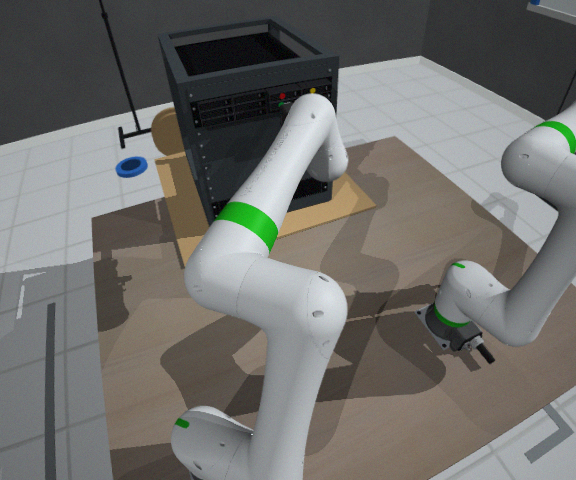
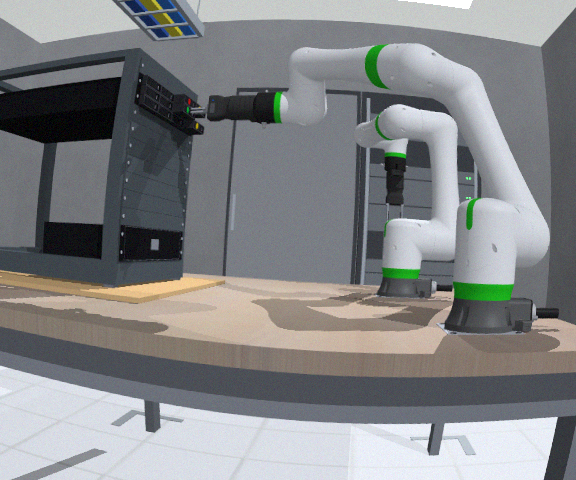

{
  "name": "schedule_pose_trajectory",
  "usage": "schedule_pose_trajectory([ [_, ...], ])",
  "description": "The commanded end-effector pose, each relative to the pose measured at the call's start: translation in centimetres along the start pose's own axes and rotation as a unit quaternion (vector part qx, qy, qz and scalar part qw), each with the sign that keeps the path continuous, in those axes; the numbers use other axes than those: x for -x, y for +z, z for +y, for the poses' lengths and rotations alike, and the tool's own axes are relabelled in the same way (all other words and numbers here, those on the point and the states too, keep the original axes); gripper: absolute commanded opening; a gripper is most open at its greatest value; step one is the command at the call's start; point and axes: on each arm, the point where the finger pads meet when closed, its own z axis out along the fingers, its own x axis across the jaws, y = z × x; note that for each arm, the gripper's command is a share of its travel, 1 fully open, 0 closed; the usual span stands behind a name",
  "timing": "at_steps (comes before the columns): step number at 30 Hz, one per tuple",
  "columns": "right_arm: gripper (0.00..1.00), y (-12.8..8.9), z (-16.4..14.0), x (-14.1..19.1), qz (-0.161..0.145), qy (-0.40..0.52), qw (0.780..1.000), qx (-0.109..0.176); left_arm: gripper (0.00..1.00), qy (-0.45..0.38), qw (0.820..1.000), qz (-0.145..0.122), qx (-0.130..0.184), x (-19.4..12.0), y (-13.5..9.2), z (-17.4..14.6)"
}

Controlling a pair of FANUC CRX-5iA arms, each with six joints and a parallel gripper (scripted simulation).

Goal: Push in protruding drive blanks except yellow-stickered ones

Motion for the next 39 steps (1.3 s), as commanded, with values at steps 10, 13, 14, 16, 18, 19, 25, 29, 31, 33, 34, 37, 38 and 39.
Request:
schedule_pose_trajectory([
  [10,1.00,-0.1,0.0,0.0,0.000,0.000,1.000,0.001,0.00,-0.001,1.000,-0.001,0.000,0.2,0.7,0.0],
  [13,1.00,-0.1,0.0,0.0,0.000,0.000,1.000,0.001,0.00,-0.001,1.000,-0.001,0.000,0.2,1.0,0.0],
  [14,1.00,-0.1,0.0,0.0,0.000,0.000,1.000,0.001,0.00,-0.001,1.000,-0.001,0.000,0.2,1.0,0.0],
  [16,1.00,-0.1,0.0,0.0,0.000,0.000,1.000,0.001,0.00,-0.001,1.000,-0.001,0.000,0.2,1.0,0.0],
  [18,1.00,-0.1,0.0,0.0,0.000,0.000,1.000,0.001,0.00,-0.001,1.000,-0.001,0.000,0.2,1.0,0.0],
  [19,1.00,-0.1,0.0,0.0,0.000,0.000,1.000,0.001,0.00,-0.001,1.000,-0.001,0.000,0.2,1.0,0.0],
  [25,1.00,-0.1,0.0,0.0,0.000,0.000,1.000,0.001,0.00,-0.001,1.000,-0.001,0.000,0.2,1.1,0.0],
  [29,1.00,-0.1,0.0,0.0,0.000,0.000,1.000,0.001,0.00,-0.001,1.000,-0.001,0.000,0.2,1.7,0.0],
  [31,1.00,-0.1,0.0,0.0,0.000,0.000,1.000,0.001,0.00,-0.001,1.000,-0.001,0.000,0.2,1.9,0.0],
  [33,1.00,-0.1,0.0,0.0,0.000,0.000,1.000,0.001,0.00,-0.001,1.000,-0.001,0.000,0.2,2.0,0.0],
  [34,1.00,-0.1,0.0,0.0,0.000,0.000,1.000,0.001,0.00,-0.001,1.000,-0.001,0.000,0.2,2.0,0.0],
  [37,1.00,-0.1,0.0,0.0,0.000,0.000,1.000,0.001,0.00,-0.001,1.000,-0.001,0.000,0.2,2.0,0.0],
  [38,1.00,-0.1,0.0,0.0,0.000,0.000,1.000,0.001,0.00,-0.001,1.000,-0.001,0.000,0.2,2.0,0.0],
  [39,1.00,-0.1,0.0,0.0,0.000,0.000,1.000,0.001,0.00,-0.001,1.000,-0.001,0.000,0.2,2.0,0.0],
])
